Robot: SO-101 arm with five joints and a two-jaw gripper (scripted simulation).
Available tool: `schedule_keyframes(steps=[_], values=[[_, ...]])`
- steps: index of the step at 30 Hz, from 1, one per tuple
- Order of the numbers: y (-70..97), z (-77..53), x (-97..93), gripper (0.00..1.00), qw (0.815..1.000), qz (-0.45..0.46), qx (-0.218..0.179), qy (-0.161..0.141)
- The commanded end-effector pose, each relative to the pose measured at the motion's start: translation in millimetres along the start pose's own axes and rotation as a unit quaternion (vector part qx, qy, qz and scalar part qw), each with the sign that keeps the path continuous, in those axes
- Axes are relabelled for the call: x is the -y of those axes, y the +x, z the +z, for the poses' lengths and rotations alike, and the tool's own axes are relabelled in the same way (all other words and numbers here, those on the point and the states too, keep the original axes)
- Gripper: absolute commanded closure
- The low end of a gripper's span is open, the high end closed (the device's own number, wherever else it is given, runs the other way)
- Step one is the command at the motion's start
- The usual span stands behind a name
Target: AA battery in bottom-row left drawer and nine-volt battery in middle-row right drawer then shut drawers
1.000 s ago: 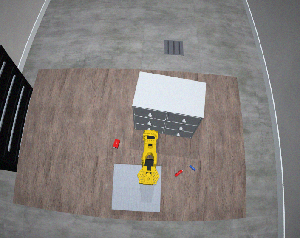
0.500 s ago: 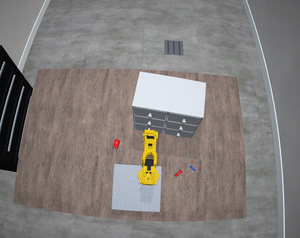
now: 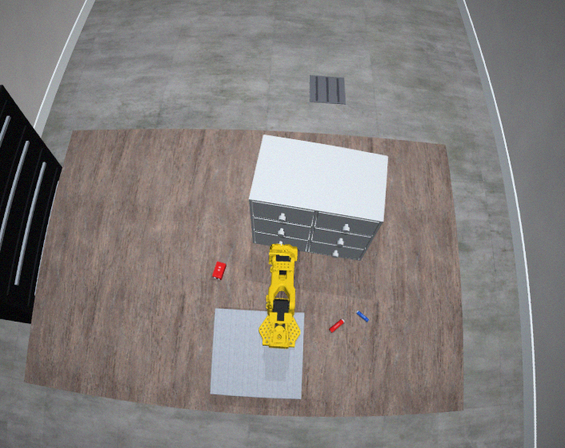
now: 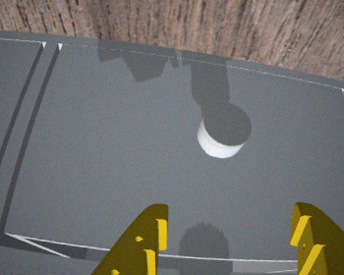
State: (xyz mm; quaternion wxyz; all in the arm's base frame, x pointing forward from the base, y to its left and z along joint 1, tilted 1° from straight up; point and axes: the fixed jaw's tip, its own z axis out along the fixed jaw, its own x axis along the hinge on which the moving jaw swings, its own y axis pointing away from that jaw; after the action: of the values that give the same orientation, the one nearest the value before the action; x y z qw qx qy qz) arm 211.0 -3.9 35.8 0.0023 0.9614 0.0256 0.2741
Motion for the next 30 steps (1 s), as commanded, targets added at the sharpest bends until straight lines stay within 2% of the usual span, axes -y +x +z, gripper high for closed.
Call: schedule_keyframes(steps=[1,30], values=[[-6.3,3.0,2.4,0.79,1.0,-0.004,0.012,0.003],[-10.4,3.9,2.6,0.79,1.0,-0.005,0.012,0.004]])
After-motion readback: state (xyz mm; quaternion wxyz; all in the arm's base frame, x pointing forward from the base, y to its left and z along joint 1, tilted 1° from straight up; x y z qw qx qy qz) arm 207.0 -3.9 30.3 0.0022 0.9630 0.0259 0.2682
